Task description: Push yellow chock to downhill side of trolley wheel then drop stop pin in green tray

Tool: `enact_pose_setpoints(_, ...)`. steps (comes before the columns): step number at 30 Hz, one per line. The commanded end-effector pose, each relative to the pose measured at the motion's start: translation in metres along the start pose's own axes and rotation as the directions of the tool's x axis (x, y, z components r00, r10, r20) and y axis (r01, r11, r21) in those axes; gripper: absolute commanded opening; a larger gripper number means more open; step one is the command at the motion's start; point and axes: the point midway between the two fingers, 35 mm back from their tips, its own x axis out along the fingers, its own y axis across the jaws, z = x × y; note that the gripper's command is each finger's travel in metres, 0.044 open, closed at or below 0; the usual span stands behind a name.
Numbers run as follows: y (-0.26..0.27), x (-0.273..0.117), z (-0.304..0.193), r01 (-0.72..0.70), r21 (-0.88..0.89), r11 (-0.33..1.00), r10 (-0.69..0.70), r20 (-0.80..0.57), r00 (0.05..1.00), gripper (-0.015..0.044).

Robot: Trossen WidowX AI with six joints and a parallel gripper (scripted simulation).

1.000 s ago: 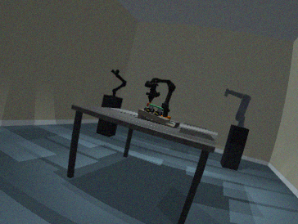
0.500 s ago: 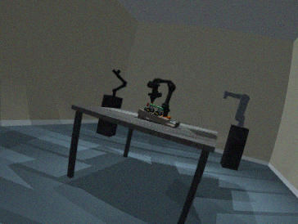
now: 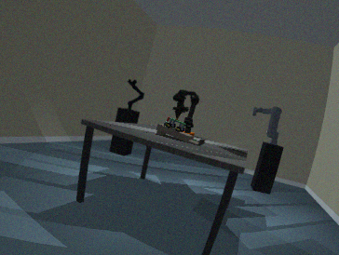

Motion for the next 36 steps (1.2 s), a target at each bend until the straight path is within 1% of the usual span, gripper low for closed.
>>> enact_pose_setpoints(1, -0.003, 0.001, 0.013, -0.003, 0.002, 1.0, 0.003, -0.002, 1.0, 0.0)
enact_pose_setpoints(36, -0.027, 0.014, 0.139, -0.001, 0.003, 1.0, 0.001, 0.009, 1.0, 0.0)
